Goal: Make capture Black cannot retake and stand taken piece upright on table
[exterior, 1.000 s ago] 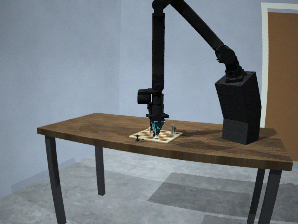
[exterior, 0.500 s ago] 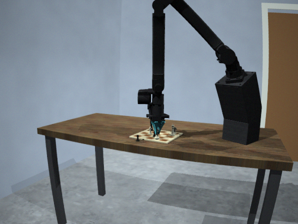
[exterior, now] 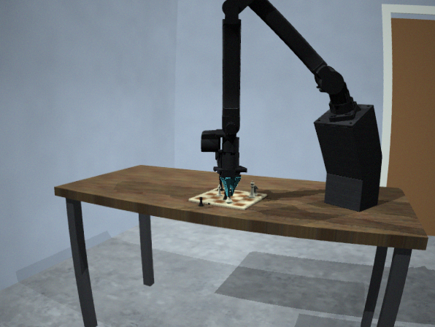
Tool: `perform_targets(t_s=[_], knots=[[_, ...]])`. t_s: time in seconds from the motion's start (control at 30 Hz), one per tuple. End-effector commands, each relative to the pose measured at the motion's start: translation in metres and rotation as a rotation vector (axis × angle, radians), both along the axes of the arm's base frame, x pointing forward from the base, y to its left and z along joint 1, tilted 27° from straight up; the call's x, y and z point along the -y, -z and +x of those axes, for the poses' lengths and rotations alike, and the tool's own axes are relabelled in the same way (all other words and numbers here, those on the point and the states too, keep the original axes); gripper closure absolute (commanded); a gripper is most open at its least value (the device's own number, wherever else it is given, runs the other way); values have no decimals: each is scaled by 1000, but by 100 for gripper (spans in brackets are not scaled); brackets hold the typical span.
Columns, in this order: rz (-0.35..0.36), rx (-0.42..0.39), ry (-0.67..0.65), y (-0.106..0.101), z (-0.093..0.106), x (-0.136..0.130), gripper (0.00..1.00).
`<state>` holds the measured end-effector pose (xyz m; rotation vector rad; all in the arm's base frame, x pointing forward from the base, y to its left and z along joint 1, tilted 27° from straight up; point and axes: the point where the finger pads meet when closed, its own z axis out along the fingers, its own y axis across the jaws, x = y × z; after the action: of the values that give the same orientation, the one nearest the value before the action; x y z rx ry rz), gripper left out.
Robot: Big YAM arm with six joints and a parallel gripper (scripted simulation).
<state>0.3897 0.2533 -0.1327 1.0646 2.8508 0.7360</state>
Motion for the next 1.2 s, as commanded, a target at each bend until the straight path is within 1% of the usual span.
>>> perform_targets(t_s=[0.0,1.0,1.17], knots=[[5,27,-14,-8,1,-3,100],[5,27,-13,-7,1,-2,100],[2,19,-14,-3,-1,-2,100]])
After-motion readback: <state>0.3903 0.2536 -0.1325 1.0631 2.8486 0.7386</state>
